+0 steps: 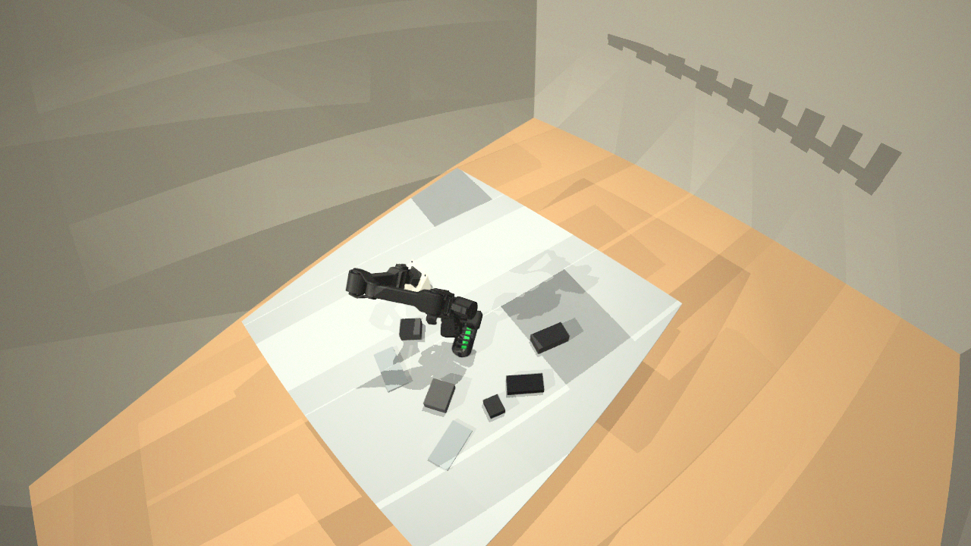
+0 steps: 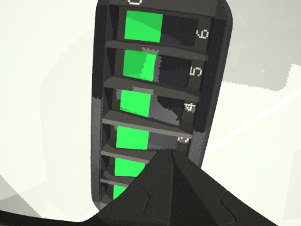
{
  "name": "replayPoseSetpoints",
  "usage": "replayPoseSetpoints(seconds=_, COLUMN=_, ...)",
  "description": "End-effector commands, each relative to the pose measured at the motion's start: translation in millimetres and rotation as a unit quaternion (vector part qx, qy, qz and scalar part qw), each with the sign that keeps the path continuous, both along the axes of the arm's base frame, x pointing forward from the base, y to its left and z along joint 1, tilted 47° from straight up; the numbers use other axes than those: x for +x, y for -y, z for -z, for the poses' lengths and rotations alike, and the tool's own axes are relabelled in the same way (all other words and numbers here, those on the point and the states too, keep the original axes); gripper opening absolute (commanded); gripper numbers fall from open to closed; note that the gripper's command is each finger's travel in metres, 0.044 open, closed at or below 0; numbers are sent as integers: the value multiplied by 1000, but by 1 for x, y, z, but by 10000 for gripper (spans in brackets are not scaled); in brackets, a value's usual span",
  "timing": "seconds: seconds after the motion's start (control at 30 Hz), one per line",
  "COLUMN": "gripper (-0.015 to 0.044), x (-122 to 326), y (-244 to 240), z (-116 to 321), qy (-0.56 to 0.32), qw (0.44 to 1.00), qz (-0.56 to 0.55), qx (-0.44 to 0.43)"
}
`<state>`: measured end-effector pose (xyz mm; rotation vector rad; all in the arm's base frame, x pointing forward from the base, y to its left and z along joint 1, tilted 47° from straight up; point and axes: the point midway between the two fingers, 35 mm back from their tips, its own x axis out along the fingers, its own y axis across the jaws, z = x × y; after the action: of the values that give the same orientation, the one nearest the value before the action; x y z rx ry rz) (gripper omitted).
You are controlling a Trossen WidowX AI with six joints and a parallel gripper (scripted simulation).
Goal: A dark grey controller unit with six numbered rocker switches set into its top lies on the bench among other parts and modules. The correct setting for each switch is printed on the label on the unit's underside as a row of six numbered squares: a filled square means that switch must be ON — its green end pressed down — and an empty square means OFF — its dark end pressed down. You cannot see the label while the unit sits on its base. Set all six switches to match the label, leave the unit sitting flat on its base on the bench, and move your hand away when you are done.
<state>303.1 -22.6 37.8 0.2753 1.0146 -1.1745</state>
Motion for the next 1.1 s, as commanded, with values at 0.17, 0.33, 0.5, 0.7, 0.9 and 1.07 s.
replayPoseSetpoints(seconds=0.17, gripper=0, x=-2, y=-43, z=31, qy=-38, qw=998, qz=29, qx=-52)
replayPoseSetpoints(seconds=0.33, gripper=0, x=-3, y=-50, z=36, qy=-42, qw=997, qz=33, qx=-63)
replayPoseSetpoints(seconds=0.5, gripper=0, x=-3, y=-46, z=40, qy=-42, qw=997, qz=32, qx=-62)
replayPoseSetpoints(seconds=0.7, gripper=0, x=-3, y=-38, z=47, qy=-42, qw=997, qz=32, qx=-62)
replayPoseSetpoints(seconds=0.9, gripper=0, x=-3, y=-31, z=54, qy=-42, qw=997, qz=32, qx=-61)
replayPoseSetpoints(seconds=1.07, gripper=0, x=-4, y=-25, z=59, qy=-42, qw=997, qz=32, qx=-61)
